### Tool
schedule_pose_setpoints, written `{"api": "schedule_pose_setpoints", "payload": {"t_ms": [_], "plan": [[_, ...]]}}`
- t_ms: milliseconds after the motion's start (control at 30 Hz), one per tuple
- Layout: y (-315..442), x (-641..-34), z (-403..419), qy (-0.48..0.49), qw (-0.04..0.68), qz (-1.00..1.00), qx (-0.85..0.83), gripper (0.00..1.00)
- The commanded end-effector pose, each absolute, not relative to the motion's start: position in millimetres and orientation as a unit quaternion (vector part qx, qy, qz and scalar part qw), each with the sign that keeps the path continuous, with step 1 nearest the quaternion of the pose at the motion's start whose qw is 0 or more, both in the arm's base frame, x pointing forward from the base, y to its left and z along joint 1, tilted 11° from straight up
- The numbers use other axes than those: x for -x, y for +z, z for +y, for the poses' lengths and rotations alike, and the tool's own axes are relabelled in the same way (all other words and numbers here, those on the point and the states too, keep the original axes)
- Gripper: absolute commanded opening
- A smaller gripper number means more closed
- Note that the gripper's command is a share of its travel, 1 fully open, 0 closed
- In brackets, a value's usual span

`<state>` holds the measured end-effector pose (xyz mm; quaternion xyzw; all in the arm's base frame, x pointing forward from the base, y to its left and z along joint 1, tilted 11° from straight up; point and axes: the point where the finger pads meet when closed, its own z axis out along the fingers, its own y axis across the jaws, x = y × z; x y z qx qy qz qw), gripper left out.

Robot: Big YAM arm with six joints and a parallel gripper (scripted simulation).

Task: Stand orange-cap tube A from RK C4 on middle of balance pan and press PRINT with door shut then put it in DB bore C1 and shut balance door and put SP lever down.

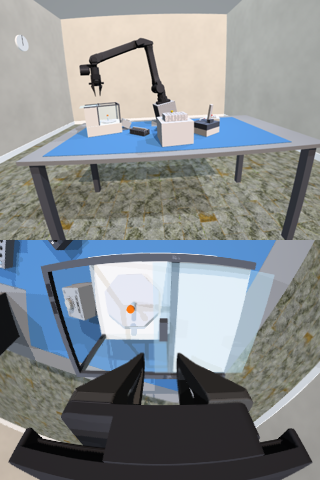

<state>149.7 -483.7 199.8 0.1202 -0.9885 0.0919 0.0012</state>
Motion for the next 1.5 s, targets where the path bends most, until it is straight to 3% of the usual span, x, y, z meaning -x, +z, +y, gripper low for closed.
{"api": "schedule_pose_setpoints", "payload": {"t_ms": [0,67,100,1467], "plan": [[227,-161,-501,0.121,-0.007,-0.986,-0.117,0.3],[227,-161,-501,0.121,-0.007,-0.986,-0.117,0.3],[215,-151,-480,0.115,-0.007,-0.988,-0.099,0.36],[201,-143,-441,0.091,-0.07,-0.875,0.47,0.36]]}}
